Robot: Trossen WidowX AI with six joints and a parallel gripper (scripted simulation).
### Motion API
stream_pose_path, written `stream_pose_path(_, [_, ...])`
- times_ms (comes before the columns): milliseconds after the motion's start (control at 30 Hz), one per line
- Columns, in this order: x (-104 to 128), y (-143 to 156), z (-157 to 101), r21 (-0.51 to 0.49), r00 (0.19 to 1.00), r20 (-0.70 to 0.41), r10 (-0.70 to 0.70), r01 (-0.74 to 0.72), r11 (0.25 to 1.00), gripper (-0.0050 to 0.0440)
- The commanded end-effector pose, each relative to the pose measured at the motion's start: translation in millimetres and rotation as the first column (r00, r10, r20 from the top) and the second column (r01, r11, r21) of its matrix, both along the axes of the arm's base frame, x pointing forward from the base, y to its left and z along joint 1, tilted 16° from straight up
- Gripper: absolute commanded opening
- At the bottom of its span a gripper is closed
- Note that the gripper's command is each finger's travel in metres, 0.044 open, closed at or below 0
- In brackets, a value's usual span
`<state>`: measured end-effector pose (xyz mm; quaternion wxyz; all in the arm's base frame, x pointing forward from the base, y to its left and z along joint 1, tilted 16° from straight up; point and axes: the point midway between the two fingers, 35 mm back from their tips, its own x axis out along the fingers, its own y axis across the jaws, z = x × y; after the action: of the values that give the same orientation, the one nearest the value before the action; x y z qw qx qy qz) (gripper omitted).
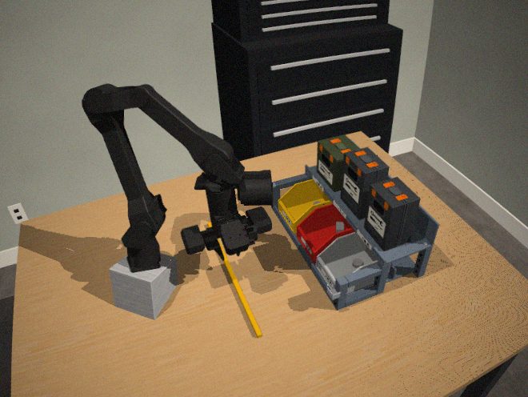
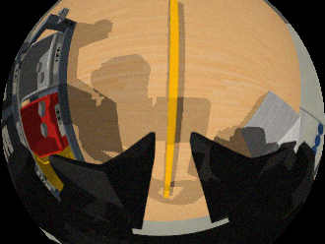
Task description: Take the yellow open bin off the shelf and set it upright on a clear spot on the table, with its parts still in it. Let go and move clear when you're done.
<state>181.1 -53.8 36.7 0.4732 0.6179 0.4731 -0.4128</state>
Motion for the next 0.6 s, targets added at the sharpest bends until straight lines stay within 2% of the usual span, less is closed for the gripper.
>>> stream_pose_path(0, [-0.8, -1.3, 7.7, -0.001, 1.000, 0.007, 0.004, -0.004, 1.000, 0.0150])
stream_pose_path(200, [-0.8, -1.3, 7.7, -0.001, 1.000, 0.007, 0.004, -0.004, 1.000, 0.0150])
stream_pose_path(367, [-8.0, -8.5, 42.2, -0.003, 1.000, 0.006, 0.004, -0.004, 1.000, 0.0150])
stream_pose_path(567, [-8.0, -8.5, 42.2, -0.003, 1.000, 0.006, 0.004, -0.004, 1.000, 0.0150])
